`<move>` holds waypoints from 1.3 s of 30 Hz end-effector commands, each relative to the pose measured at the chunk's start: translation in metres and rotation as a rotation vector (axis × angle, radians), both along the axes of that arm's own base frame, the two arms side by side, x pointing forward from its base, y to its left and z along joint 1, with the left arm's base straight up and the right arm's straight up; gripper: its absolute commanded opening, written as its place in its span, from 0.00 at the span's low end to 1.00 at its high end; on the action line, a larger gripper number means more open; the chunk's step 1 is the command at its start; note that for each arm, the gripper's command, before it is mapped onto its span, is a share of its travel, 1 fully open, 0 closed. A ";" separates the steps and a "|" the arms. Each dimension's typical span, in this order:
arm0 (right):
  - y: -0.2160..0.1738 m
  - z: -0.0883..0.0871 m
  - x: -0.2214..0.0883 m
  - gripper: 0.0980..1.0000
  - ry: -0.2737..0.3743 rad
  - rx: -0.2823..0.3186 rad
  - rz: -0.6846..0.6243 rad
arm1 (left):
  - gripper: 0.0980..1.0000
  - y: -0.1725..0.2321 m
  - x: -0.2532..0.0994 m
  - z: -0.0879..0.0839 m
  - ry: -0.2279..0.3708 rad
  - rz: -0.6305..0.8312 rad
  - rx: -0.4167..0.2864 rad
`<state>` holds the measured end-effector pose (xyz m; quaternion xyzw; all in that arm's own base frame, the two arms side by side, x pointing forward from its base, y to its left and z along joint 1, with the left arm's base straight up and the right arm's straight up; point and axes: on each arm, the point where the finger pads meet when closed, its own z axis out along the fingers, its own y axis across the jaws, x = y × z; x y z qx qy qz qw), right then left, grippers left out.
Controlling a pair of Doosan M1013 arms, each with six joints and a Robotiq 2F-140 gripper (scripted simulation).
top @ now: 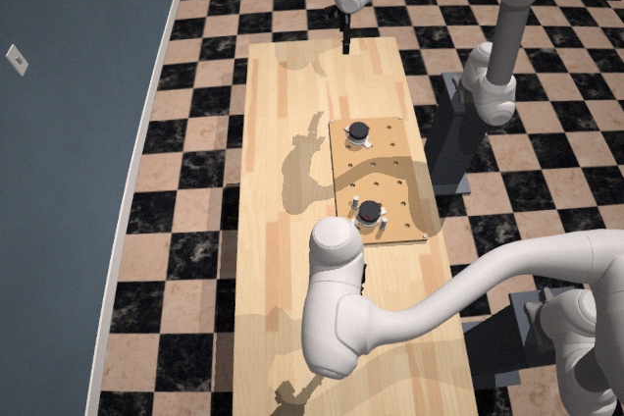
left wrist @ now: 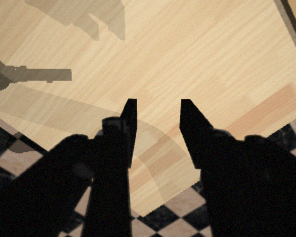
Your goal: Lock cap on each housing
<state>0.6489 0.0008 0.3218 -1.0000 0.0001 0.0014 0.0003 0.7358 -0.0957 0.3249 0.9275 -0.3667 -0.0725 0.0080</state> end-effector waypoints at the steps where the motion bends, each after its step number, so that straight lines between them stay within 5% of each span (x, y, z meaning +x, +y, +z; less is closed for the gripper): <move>1: 0.000 0.001 0.000 1.00 -0.001 0.000 0.000 | 0.26 0.021 -0.015 0.002 -0.037 0.148 0.010; 15: 0.000 0.001 0.000 1.00 -0.001 0.000 0.000 | 0.26 0.048 -0.037 0.003 -0.079 0.350 0.016; 29: 0.000 0.001 0.000 1.00 -0.001 0.000 0.000 | 0.26 0.091 -0.079 0.000 -0.145 0.700 0.016; 38: 0.000 0.001 0.000 1.00 -0.001 0.000 0.000 | 0.26 0.096 -0.085 -0.001 -0.154 0.747 0.016; 39: 0.000 0.001 0.000 1.00 -0.001 0.000 0.000 | 0.66 0.096 -0.085 -0.001 -0.154 0.747 0.016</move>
